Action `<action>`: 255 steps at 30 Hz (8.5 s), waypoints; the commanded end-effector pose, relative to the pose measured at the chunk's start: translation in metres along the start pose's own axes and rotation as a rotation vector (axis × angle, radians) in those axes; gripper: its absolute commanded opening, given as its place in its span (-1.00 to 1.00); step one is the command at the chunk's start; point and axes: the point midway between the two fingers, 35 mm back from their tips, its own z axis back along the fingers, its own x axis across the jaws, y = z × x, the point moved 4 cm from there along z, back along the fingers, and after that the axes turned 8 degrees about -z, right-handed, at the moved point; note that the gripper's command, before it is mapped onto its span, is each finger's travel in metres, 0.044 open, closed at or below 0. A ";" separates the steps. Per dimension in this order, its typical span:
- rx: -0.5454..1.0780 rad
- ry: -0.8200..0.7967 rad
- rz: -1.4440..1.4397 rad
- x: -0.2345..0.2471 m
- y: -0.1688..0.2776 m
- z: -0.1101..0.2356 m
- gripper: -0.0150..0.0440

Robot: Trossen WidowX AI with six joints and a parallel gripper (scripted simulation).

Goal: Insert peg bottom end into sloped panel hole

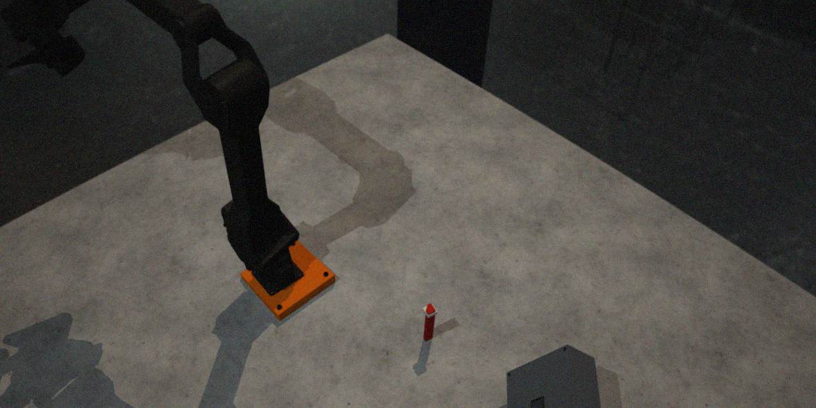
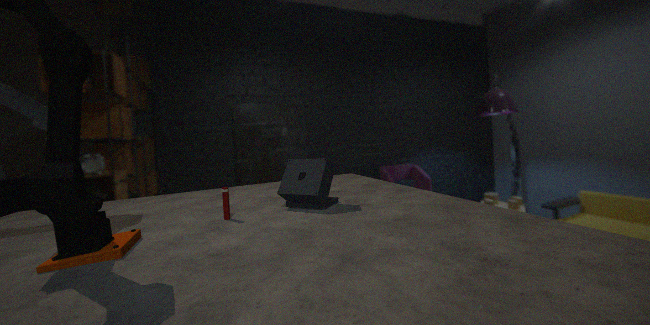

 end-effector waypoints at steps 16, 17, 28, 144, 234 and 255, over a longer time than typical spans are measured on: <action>-0.109 -0.095 -0.055 0.021 -0.044 -0.026 1.00; -0.116 -0.102 -0.057 0.023 -0.048 -0.028 1.00; -0.192 -0.179 -0.092 0.038 -0.082 -0.045 1.00; -0.329 -1.230 -0.279 0.300 -0.377 0.040 1.00; 0.107 -1.398 0.215 0.485 -0.316 0.285 1.00; 0.157 -1.302 0.321 0.507 -0.262 0.329 1.00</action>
